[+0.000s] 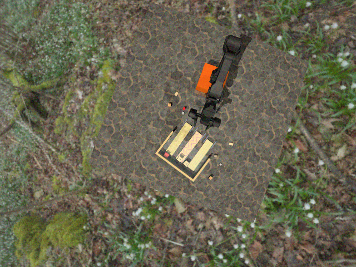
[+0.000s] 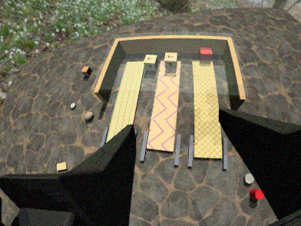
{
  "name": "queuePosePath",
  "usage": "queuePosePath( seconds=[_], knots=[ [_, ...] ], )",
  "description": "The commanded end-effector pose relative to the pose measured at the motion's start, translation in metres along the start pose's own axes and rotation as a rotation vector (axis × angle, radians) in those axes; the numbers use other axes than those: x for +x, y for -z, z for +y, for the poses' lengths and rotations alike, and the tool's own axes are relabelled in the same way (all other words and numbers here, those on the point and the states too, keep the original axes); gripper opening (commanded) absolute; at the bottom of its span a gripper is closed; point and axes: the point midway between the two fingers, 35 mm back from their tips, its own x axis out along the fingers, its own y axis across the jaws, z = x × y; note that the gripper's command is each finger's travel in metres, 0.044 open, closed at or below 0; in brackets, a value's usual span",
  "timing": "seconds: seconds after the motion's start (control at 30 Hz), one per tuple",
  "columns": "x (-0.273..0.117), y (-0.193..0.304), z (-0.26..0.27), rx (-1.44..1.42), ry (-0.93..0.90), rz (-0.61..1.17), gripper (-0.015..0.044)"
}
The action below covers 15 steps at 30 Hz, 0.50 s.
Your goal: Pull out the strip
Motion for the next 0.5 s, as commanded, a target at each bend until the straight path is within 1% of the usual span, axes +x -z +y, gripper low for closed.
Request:
queuePosePath(
  seconds=[0.0,0.27,0.47],
  knots=[
    [0.024,-0.003,0.002,0.056,0.013,0.163,0.0216],
    [0.075,0.004,0.010,0.162,0.065,0.508,0.0006],
    [0.109,0.023,0.017,0.230,0.136,0.758,0.0000]
  ],
)
